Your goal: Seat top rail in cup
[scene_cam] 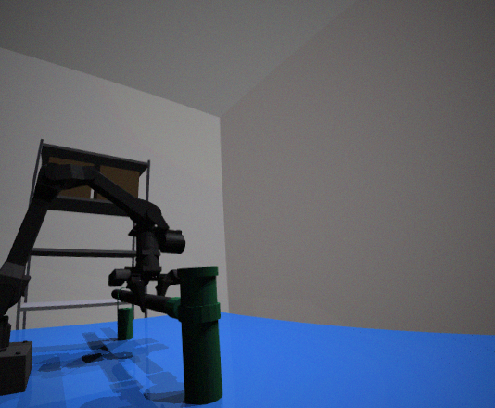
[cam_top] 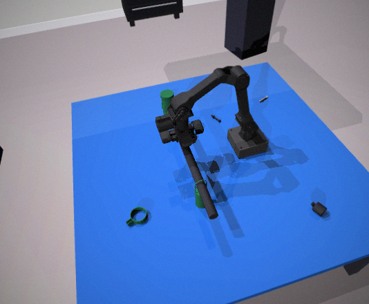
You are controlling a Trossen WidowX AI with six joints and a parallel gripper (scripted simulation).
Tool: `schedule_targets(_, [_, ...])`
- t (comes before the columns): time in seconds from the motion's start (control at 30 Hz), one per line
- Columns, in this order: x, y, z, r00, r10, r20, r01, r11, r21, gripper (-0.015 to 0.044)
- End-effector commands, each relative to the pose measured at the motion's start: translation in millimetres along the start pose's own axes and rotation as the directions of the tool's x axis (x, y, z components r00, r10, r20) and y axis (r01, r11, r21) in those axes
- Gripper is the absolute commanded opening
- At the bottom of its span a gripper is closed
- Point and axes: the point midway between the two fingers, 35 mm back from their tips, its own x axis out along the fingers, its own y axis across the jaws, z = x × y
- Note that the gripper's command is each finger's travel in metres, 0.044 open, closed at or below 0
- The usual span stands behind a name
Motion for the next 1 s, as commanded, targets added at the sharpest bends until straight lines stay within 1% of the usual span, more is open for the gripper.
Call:
schedule_targets(0.0, [-0.7, -1.9, -9.0, 1.000, -0.006, -0.012, 0.006, 1.000, 0.009, 0.0000])
schedule_targets(0.33, [6.4, 0.7, -21.8, 1.000, 0.001, -0.005, -0.001, 1.000, 0.002, 0.0000])
schedule_targets(0.97, [6.6, 0.7, -22.0, 1.000, 0.001, -0.004, -0.001, 1.000, 0.002, 0.0000])
